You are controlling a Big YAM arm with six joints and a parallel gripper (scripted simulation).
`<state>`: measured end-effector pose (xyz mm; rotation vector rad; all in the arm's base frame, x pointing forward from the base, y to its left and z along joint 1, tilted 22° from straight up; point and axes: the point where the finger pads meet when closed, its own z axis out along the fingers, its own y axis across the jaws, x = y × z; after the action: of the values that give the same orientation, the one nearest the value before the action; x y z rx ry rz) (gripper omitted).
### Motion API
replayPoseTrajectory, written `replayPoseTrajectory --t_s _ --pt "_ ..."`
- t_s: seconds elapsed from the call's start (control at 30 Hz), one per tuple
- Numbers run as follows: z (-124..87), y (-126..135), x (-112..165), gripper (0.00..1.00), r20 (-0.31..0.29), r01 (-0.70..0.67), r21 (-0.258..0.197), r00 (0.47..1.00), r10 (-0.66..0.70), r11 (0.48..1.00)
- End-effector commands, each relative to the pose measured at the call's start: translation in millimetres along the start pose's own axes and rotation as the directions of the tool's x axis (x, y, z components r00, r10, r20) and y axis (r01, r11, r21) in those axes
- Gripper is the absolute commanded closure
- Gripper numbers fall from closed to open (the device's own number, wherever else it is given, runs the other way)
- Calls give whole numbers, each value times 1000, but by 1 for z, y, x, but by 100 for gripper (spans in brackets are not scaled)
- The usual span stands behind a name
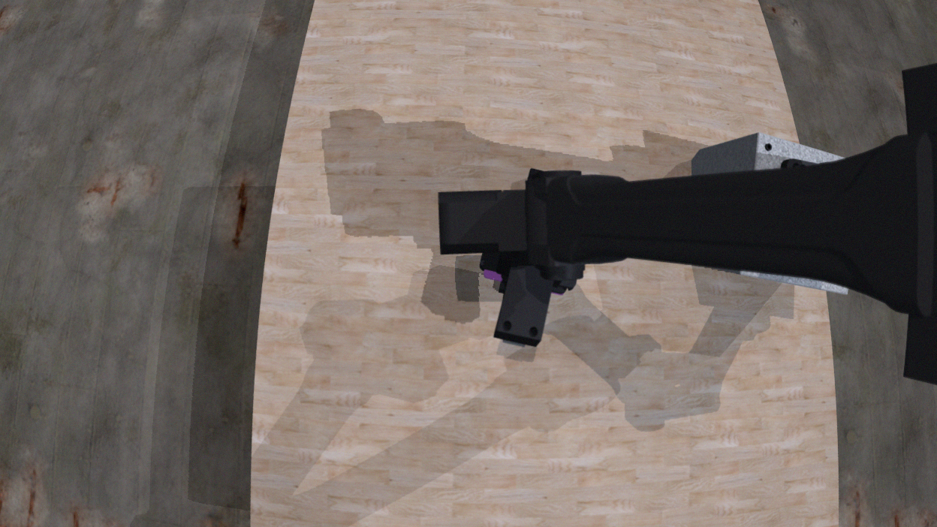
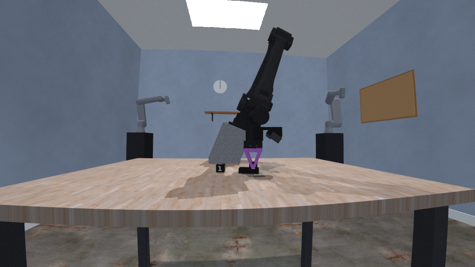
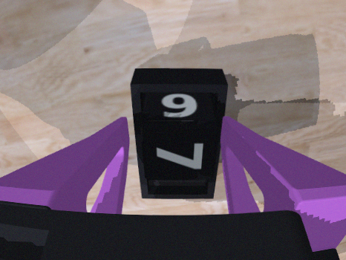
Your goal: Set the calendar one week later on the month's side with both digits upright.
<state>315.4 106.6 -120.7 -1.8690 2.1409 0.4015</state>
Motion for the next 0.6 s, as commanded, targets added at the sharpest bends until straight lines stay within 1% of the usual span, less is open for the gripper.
replayPoseTrajectory --t_s 0.0,0.03,0.57 --pt "-3 -14 -7 55 8 2 29 1000 -2 1000" --pt "-3 -14 -7 74 8 2 29 1000 -2 1000" --pt "-3 -14 -7 74 8 1 29 1000 -2 1000"
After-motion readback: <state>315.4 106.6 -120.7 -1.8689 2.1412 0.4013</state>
